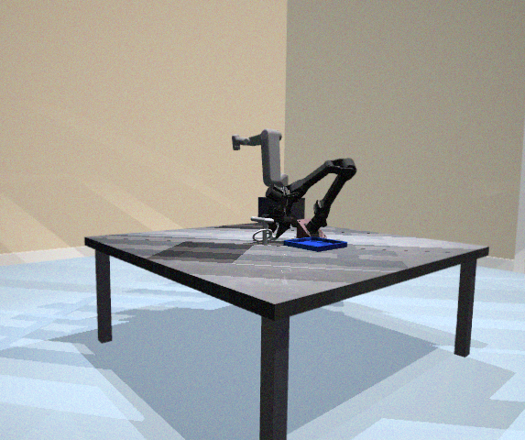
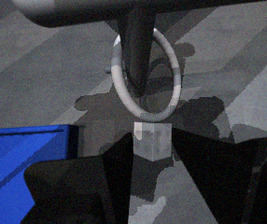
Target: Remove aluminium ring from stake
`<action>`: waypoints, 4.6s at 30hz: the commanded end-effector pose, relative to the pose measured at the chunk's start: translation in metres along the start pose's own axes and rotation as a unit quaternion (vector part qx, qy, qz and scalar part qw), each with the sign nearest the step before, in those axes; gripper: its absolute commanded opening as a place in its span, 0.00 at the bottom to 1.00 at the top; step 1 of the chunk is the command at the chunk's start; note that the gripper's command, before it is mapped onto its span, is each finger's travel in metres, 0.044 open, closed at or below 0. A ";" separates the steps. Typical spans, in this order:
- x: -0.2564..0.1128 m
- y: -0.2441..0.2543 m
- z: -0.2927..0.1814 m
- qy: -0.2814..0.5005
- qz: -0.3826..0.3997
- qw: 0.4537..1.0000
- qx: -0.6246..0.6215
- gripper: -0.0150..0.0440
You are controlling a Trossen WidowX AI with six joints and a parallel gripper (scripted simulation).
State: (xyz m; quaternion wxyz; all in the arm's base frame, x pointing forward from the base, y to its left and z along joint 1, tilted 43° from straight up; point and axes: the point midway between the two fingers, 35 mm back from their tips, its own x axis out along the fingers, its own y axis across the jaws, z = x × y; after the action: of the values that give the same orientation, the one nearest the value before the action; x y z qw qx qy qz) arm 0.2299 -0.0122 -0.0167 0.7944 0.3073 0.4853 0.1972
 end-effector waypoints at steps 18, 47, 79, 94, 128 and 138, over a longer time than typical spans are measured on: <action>-0.015 0.001 0.015 0.019 -0.007 1.000 -0.005 0.25; -0.031 0.017 0.029 0.145 -0.036 0.989 -0.011 0.25; -0.043 0.035 0.035 0.148 -0.088 0.985 -0.031 0.25; -0.049 0.040 0.038 0.146 -0.092 0.984 -0.033 0.25; -0.063 0.035 0.046 0.146 -0.084 0.985 -0.030 0.25; -0.065 0.029 0.047 0.146 -0.068 0.987 -0.024 0.25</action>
State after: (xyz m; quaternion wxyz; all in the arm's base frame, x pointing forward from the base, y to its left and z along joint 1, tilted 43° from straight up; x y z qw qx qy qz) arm 0.2408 -0.0401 0.0620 0.7341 0.2193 0.6125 0.1948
